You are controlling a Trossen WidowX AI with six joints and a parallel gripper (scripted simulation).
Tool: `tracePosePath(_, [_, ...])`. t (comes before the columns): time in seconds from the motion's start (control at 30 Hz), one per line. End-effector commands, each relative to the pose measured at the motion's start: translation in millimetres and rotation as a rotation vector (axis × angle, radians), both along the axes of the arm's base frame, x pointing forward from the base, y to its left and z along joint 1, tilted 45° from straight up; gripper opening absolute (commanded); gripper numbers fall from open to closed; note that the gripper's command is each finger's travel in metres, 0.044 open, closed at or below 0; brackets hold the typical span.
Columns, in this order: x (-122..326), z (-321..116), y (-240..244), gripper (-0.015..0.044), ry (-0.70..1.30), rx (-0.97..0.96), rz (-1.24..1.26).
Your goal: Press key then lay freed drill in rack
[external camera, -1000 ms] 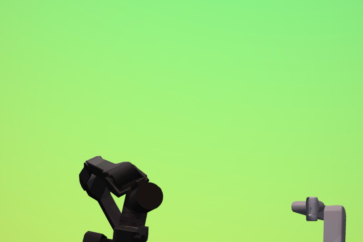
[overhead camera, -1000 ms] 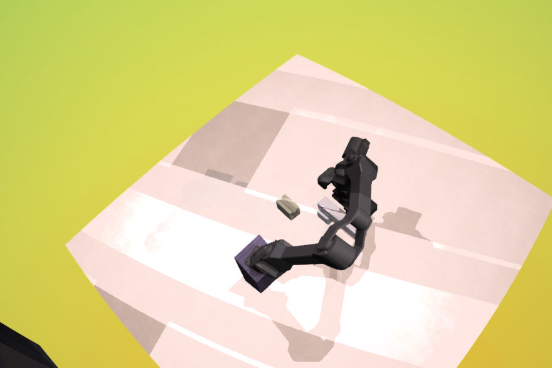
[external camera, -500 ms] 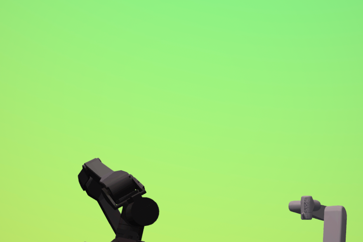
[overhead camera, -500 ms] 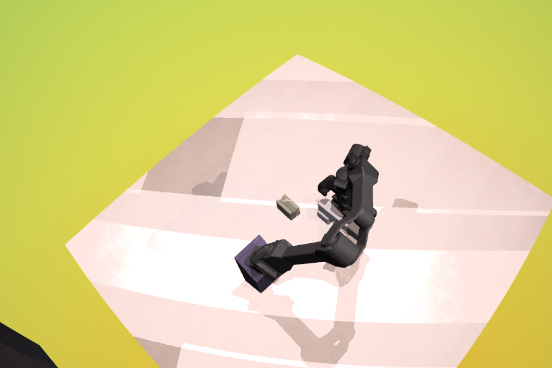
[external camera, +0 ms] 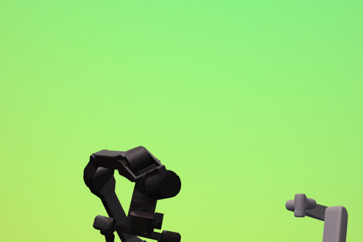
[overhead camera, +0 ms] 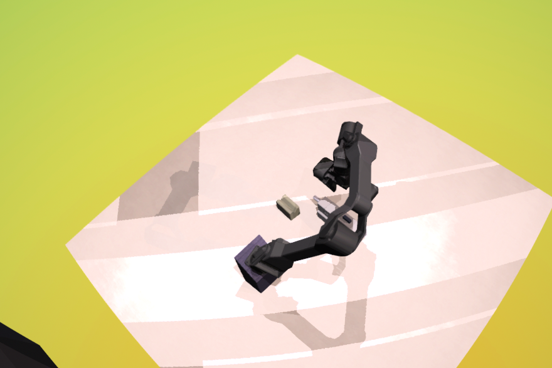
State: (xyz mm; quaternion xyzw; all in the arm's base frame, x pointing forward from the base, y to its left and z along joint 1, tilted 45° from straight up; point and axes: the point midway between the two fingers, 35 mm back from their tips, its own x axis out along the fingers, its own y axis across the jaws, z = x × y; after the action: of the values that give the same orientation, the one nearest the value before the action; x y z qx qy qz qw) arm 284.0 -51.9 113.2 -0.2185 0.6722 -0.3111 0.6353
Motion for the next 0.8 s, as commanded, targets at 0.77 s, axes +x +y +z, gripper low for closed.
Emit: tracePosePath(0.77, [14.6, -172.0, 26.3, 0.0440, 0.985, 0.153, 0.999])
